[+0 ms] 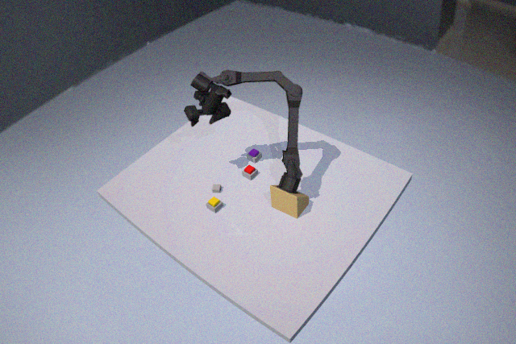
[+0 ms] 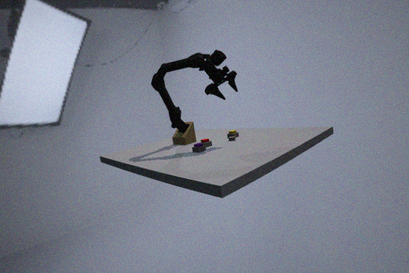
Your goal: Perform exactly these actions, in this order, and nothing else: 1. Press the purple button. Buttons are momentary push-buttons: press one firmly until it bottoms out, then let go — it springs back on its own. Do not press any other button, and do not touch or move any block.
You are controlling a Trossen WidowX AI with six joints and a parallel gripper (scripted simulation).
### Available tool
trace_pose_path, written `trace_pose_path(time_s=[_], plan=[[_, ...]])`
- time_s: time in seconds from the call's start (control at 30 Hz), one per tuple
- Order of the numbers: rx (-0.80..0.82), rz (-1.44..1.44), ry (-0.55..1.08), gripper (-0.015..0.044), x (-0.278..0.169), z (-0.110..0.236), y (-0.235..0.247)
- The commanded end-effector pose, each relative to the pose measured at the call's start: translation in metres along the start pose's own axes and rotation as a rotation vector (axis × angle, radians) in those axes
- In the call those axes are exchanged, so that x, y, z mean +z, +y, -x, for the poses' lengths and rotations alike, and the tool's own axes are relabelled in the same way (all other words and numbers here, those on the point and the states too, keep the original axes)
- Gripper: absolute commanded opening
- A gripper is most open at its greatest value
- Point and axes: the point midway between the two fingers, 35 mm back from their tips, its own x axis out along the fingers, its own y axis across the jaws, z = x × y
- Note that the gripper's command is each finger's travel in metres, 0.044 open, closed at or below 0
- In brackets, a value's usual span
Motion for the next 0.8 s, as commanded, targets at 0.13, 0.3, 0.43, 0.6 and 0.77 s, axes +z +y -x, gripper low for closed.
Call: trace_pose_path(time_s=[0.13,0.3,0.43,0.6,0.77], plan=[[-0.229,0.205,0.249,0.0400,-0.034,-0.024,-0.134],[-0.308,0.316,0.440,0.0400,-0.068,-0.021,-0.205],[-0.311,0.322,0.450,0.0400,-0.070,-0.020,-0.208],[-0.311,0.322,0.450,0.0400,-0.070,-0.020,-0.208],[-0.310,0.321,0.449,0.0295,-0.083,-0.054,-0.221]])
